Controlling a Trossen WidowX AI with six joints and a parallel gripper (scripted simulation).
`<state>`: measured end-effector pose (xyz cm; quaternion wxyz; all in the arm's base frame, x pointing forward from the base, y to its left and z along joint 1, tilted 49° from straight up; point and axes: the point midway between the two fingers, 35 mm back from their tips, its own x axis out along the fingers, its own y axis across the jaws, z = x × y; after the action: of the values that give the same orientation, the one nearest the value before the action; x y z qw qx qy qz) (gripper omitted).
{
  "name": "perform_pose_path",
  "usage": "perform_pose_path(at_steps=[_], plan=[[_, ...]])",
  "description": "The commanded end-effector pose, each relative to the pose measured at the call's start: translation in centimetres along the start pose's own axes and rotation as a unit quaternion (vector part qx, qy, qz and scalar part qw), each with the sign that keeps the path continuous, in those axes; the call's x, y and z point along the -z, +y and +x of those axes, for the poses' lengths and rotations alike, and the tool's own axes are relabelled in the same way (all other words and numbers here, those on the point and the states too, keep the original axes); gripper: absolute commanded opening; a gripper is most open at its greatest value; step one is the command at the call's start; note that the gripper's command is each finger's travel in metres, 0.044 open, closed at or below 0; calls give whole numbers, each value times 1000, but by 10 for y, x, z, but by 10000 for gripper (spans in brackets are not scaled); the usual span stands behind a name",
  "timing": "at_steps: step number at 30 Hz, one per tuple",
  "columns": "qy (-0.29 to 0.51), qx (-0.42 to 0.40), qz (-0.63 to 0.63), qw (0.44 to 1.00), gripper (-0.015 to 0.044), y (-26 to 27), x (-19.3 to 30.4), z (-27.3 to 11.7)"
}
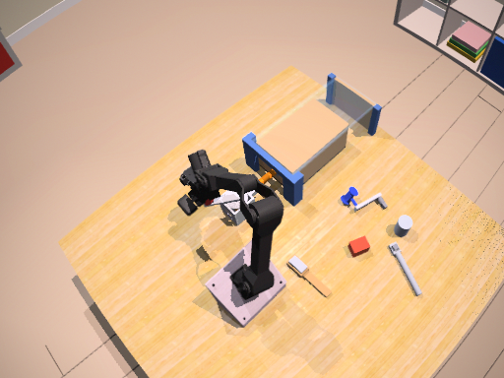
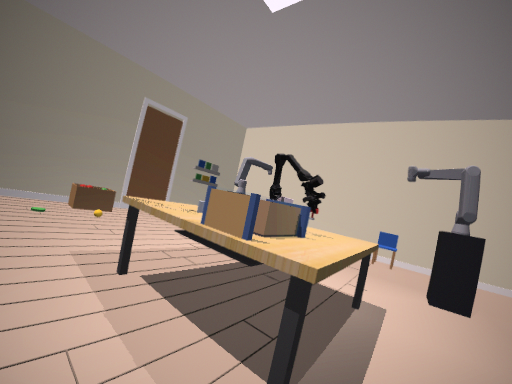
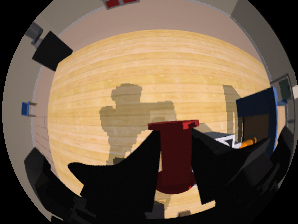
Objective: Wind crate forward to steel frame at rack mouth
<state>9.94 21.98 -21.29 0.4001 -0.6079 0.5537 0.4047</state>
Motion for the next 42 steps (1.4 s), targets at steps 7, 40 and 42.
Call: perform_pose_path(at_steps=[7, 40, 42], plan=[[17, -7, -2, 1000, 0, 11, 25, -8], [20, -7, -2, 1000, 0, 8, 85, -37], [20, -7, -2, 1000, 0, 7, 88, -39]])
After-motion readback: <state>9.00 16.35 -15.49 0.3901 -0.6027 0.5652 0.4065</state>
